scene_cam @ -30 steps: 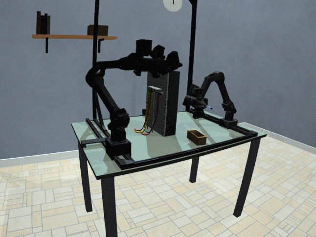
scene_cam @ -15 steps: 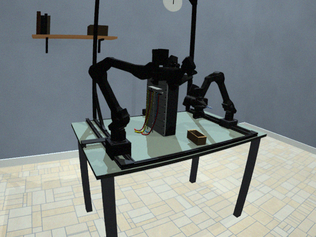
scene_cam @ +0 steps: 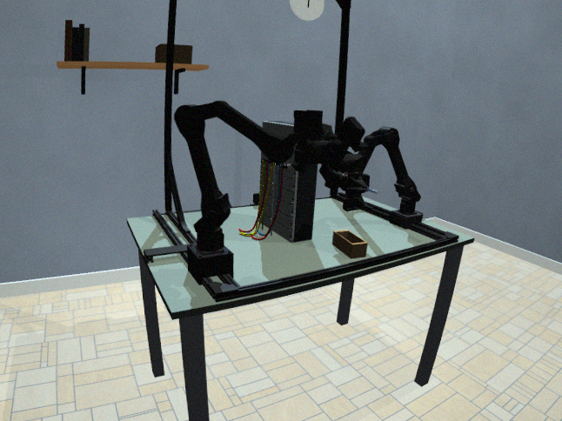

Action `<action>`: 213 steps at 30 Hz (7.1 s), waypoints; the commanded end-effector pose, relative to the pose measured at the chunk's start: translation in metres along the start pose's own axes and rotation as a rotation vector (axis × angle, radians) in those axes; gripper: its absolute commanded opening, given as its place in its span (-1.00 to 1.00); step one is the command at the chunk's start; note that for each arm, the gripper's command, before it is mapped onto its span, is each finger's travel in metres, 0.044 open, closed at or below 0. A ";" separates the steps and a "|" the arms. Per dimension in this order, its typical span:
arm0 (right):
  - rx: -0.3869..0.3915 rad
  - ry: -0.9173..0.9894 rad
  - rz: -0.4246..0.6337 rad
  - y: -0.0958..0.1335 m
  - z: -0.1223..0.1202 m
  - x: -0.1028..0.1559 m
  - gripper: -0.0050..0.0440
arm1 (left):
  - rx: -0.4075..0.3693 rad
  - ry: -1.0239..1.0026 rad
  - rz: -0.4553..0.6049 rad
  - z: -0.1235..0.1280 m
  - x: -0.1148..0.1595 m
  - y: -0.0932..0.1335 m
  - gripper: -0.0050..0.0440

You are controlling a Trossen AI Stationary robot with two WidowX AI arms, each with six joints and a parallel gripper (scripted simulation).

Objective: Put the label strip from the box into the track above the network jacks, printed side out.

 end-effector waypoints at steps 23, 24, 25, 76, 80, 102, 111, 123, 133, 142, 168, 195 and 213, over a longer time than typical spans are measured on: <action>0.017 0.527 0.002 -0.082 0.126 0.047 -0.14 | -0.003 0.040 -0.001 -0.010 -0.006 0.001 -1.00; 0.020 0.546 0.001 -0.083 0.130 0.047 -0.14 | -0.003 0.040 -0.001 -0.010 -0.006 0.001 -1.00; 0.020 0.561 0.001 -0.084 0.135 0.048 -0.14 | -0.003 0.040 -0.001 -0.010 -0.006 0.001 -1.00; 0.021 0.581 0.001 -0.105 0.140 0.048 -0.14 | -0.003 0.040 -0.001 -0.010 -0.006 0.001 -1.00; 0.021 0.581 0.001 -0.108 0.140 0.048 -0.14 | -0.003 0.040 -0.001 -0.010 -0.006 0.001 -1.00; 0.024 0.581 -0.001 -0.141 0.140 0.046 -0.14 | -0.003 0.040 -0.001 -0.010 -0.006 0.001 -1.00; 0.024 0.581 -0.001 -0.145 0.140 0.046 -0.14 | -0.003 0.040 -0.001 -0.010 -0.006 0.001 -1.00; 0.024 0.581 -0.001 -0.145 0.140 0.046 -0.14 | -0.003 0.040 -0.001 -0.010 -0.006 0.001 -1.00; 0.024 0.581 -0.001 -0.145 0.140 0.046 -0.14 | -0.003 0.040 -0.001 -0.010 -0.006 0.001 -1.00; 0.024 0.581 -0.001 -0.145 0.140 0.046 -0.25 | -0.003 0.040 -0.001 -0.010 -0.006 0.001 -1.00; 0.024 0.581 -0.001 -0.145 0.140 0.046 -0.80 | -0.003 0.040 -0.001 -0.010 -0.006 0.001 -1.00; 0.024 0.581 -0.001 -0.145 0.140 0.046 -1.00 | -0.003 0.040 -0.001 -0.010 -0.006 0.001 -0.45; 0.021 0.581 0.001 -0.147 0.136 0.052 -1.00 | -0.003 0.040 -0.001 -0.010 -0.006 0.001 -0.45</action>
Point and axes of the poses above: on each arm, the point midway between the two fingers, 35 mm back from their tips, its own y axis back along the fingers, its own z axis across the jaws, x = y × z, the point moved 2 cm from there along y, back along the fingers, and after that the axes turned 13 degrees about -y, right-handed, at the moved point
